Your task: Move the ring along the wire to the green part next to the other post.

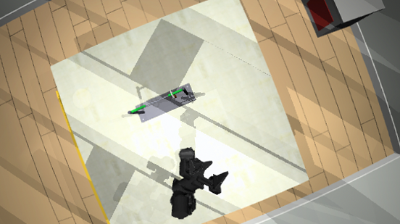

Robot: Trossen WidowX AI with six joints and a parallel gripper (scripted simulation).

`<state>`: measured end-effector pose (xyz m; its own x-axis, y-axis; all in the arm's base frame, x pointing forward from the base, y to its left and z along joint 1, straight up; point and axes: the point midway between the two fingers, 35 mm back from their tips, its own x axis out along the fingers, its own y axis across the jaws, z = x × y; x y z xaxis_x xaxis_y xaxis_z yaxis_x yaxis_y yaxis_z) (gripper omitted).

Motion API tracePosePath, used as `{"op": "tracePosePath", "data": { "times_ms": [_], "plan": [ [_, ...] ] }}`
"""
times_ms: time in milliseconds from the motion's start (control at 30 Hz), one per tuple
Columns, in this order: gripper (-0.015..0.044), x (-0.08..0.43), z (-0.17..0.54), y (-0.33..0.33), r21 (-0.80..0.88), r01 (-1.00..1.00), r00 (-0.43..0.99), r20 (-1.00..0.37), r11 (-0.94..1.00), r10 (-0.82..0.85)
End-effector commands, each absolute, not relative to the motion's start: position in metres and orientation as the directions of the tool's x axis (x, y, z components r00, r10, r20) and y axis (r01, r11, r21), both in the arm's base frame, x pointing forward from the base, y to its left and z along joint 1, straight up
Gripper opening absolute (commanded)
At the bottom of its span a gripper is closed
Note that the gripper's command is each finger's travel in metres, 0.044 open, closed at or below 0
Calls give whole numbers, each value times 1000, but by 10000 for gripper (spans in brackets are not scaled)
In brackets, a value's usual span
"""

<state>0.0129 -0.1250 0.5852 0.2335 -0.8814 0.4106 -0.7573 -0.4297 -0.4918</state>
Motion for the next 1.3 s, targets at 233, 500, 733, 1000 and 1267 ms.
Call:
{"op": "tracePosePath", "data": {
  "times_ms": [233, 500, 733, 1000, 1267],
  "plan": [
    [190, 70, 548, -129, -634, -533, 391, 404, -561, -827],
    [160, 132, 484, -133, -817, -221, 580, 329, -533, -745],
    [160, 175, 415, -134, -952, 7, 722, 216, -305, -657],
    [160, 203, 324, -124, -978, 151, 846, 54, 142, -531],
    [160, 216, 230, -106, -759, 161, 920, -116, 630, -375]
  ]
}}
